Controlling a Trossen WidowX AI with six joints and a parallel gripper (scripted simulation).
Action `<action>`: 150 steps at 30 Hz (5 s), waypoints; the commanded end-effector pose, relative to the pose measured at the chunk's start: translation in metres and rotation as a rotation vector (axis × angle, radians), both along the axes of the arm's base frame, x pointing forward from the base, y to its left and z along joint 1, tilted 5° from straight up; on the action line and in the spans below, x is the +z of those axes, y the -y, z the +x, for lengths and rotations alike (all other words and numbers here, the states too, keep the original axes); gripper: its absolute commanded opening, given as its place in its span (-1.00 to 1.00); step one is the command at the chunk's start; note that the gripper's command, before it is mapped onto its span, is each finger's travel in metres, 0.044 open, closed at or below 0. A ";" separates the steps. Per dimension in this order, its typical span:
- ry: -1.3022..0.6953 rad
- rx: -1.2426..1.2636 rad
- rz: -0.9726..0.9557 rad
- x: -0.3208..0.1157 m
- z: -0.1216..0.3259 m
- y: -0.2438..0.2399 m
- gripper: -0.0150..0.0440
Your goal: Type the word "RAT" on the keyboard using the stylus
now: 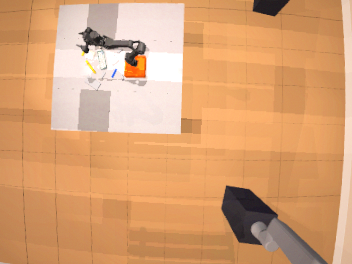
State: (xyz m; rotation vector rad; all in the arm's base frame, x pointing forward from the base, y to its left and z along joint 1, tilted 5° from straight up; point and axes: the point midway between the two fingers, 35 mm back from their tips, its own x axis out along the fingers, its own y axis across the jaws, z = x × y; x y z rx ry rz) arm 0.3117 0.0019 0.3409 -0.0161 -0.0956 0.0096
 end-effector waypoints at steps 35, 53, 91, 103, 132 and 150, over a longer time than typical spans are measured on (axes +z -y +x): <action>-1.555 0.234 -0.365 -0.296 0.005 -0.058 -0.49; -1.554 0.230 -0.369 -0.291 0.028 -0.003 -0.49; -1.556 0.231 -0.368 -0.295 -0.002 -0.007 -0.49; -1.556 0.232 -0.367 -0.297 -0.011 -0.024 -0.49; -1.652 -0.368 0.152 -0.261 -0.038 -0.077 0.02; -1.229 -1.253 0.735 -0.283 -0.085 -0.134 0.02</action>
